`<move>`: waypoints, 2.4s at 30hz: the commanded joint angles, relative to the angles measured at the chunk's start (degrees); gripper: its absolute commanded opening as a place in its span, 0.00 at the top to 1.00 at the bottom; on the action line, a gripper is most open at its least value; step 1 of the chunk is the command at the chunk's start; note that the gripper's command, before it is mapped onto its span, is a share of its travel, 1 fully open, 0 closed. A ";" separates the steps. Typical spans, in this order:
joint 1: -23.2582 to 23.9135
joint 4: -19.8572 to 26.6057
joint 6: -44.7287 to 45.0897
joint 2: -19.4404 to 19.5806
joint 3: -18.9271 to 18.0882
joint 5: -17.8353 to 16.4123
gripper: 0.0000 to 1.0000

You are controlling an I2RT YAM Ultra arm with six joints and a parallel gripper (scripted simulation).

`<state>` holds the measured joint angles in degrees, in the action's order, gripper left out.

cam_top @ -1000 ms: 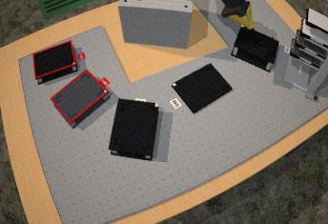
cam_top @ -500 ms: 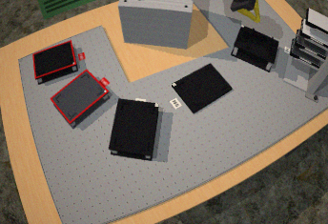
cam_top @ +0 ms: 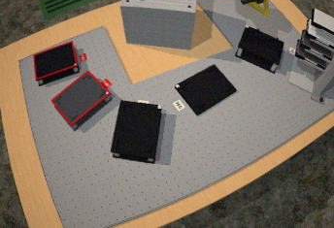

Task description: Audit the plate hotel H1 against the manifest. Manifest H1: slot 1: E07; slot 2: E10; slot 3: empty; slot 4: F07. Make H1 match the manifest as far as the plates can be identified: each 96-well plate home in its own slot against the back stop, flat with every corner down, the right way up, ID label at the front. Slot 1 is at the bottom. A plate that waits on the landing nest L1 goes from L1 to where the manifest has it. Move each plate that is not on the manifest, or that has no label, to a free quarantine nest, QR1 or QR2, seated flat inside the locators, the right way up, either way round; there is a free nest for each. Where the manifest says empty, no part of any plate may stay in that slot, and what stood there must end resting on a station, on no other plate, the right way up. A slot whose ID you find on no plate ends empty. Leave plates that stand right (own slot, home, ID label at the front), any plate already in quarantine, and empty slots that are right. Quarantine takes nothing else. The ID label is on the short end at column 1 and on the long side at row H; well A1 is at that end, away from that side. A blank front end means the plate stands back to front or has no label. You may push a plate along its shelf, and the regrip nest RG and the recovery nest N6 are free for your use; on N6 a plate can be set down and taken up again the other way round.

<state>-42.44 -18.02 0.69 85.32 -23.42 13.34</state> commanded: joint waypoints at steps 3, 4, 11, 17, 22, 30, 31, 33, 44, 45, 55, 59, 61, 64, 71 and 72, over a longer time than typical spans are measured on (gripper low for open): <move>-3.98 -1.41 -3.98 2.32 -2.89 3.91 1.00; -4.75 -1.40 -4.53 2.75 -3.16 4.47 1.00; -9.88 0.10 -8.33 5.90 -5.37 8.15 1.00; -12.13 0.01 -10.05 6.96 -6.58 9.74 1.00; -12.68 5.27 -10.48 2.36 -7.99 10.12 0.00; -13.76 14.06 -11.32 -2.78 -11.31 10.87 0.00; -13.76 14.06 -11.32 -2.78 -11.31 10.87 0.00; -13.90 15.13 -11.43 -3.34 -11.77 10.97 0.00; -15.37 26.22 -12.60 -8.27 -17.46 11.99 0.00; -15.50 27.18 -12.71 -8.61 -18.02 12.08 0.00; -14.97 26.85 -12.40 -7.72 -17.06 11.77 0.00; -14.97 26.86 -12.40 -7.73 -17.07 11.77 0.00; -14.97 26.87 -12.40 -7.73 -17.07 11.77 0.00; -14.97 26.87 -12.40 -7.73 -17.07 11.77 0.00; -14.99 26.92 -12.42 -7.74 -17.09 11.78 0.00; -14.99 26.92 -12.42 -7.74 -17.09 11.78 0.00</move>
<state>-57.36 8.73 -11.49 77.95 -40.01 24.93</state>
